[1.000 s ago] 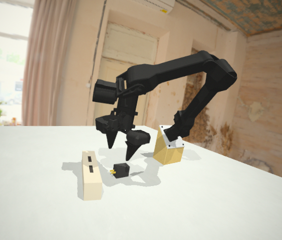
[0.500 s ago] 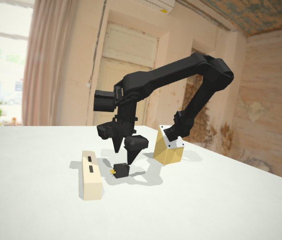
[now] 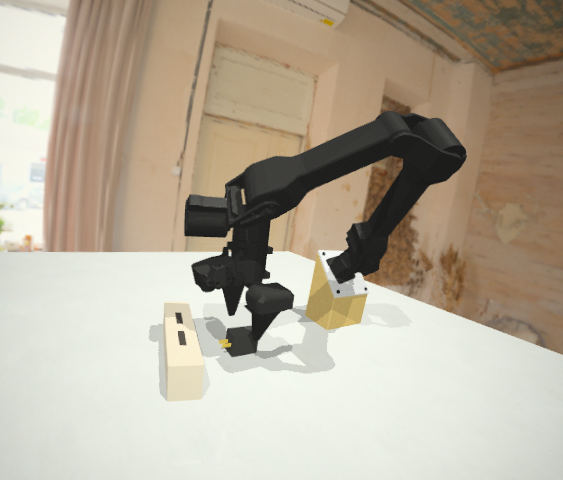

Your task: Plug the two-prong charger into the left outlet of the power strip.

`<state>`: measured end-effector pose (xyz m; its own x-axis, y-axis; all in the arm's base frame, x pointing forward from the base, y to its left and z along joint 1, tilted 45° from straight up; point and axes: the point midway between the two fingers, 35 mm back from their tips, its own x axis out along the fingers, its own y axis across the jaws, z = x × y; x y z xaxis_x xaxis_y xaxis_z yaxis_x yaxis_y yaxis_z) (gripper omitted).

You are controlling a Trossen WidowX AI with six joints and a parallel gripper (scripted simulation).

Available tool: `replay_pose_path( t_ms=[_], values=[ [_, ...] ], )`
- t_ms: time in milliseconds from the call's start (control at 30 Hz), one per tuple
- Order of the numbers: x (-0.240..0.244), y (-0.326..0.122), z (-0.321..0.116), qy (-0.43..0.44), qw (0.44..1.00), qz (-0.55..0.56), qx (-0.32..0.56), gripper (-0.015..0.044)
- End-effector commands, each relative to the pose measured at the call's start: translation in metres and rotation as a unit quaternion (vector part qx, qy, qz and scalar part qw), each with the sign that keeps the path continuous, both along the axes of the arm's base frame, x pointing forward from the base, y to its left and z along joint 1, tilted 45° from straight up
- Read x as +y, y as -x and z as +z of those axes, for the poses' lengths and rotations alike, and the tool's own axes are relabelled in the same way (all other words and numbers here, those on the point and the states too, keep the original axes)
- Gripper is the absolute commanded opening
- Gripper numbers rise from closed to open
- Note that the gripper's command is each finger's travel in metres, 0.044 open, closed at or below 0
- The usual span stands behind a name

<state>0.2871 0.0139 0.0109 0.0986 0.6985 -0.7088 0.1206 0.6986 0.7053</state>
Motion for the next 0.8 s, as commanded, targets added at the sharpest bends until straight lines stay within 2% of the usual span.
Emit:
replay_pose_path(
  t_ms=[0,767],
  values=[
    [0.005,0.002,-0.005,-0.004,1.0,-0.001,0.006,0.044],
    [0.029,-0.002,-0.029,-0.005,1.0,-0.001,0.006,0.044]
  ],
)
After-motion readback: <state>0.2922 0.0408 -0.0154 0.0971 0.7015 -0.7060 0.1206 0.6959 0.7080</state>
